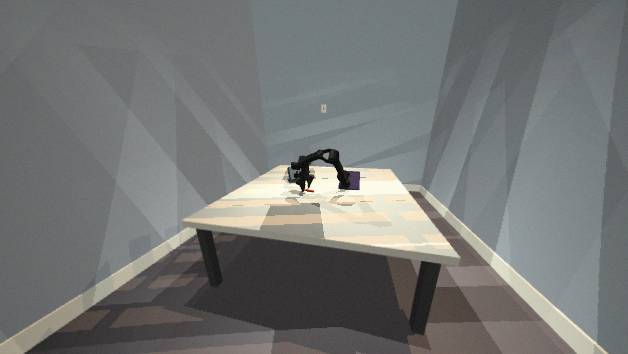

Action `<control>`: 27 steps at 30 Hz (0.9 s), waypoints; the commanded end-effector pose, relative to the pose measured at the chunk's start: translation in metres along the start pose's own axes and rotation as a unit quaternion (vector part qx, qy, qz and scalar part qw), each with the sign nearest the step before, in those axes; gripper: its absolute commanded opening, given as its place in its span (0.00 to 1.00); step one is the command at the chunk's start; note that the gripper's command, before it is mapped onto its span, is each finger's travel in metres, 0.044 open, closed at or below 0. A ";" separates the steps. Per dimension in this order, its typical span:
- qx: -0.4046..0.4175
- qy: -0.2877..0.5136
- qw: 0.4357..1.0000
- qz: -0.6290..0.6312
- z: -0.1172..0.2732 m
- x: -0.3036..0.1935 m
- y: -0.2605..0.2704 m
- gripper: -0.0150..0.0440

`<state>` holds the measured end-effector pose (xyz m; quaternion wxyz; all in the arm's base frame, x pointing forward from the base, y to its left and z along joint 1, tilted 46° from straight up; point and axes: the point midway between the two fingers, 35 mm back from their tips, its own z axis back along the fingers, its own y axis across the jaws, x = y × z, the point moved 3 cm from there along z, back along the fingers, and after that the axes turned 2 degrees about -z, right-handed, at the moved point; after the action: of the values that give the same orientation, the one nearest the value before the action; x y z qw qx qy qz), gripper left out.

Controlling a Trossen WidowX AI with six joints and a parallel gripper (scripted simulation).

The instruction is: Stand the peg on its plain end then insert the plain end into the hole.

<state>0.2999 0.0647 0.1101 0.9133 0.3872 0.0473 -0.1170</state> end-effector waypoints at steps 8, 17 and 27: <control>0.003 -0.001 1.000 -0.001 -0.002 -0.001 0.001 0.60; 0.003 -0.001 1.000 -0.001 -0.002 -0.001 0.001 0.44; 0.003 -0.001 1.000 -0.001 -0.002 -0.001 0.001 0.40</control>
<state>0.2992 0.0667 0.1083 0.9129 0.3881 0.0473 -0.1175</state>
